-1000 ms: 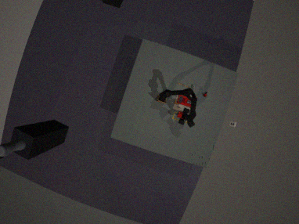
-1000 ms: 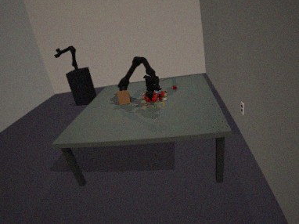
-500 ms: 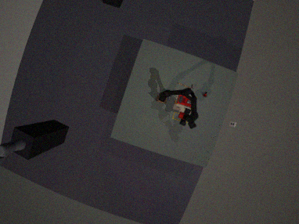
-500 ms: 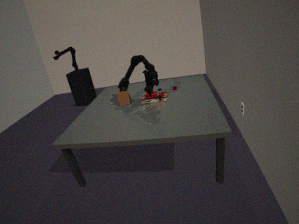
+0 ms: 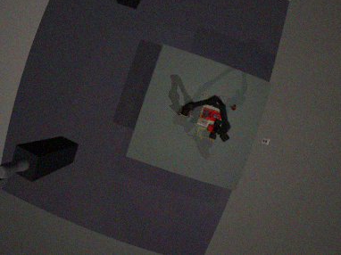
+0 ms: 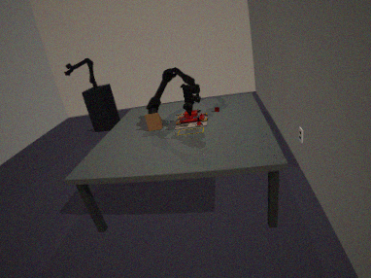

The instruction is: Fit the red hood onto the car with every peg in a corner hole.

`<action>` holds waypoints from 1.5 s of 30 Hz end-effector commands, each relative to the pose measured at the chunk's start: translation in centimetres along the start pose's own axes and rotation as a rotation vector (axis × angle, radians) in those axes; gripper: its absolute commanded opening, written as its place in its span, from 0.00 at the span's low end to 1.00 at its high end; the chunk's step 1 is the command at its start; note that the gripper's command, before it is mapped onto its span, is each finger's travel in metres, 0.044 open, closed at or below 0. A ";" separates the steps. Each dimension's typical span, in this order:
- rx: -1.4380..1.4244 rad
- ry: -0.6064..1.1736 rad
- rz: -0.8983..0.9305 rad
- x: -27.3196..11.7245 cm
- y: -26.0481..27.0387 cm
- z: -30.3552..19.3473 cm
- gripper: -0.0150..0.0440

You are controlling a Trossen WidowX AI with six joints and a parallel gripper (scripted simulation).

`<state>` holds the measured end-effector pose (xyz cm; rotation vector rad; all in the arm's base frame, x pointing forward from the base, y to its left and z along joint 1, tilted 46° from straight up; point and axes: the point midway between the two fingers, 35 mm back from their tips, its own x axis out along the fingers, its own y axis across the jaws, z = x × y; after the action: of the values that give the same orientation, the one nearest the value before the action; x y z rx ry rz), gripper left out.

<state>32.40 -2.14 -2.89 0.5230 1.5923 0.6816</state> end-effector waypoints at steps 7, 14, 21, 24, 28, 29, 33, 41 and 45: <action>-0.023 -0.003 0.002 -0.3 6.4 1.3 0.25; -0.047 -0.002 0.011 -0.3 11.2 1.5 0.25; -0.060 0.000 0.018 -0.3 13.6 1.4 0.25; -0.059 0.000 0.019 0.1 13.4 1.5 0.25; -0.059 0.001 0.020 1.4 13.4 1.5 0.25; -0.059 0.001 0.020 1.8 13.4 1.5 0.25; -0.059 0.001 0.022 4.0 13.5 1.4 0.25; -0.059 0.002 0.023 4.8 13.7 1.3 0.25; -0.059 0.002 0.023 4.8 13.9 1.3 0.25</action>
<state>32.46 11.14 3.15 0.4904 1.5627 0.7458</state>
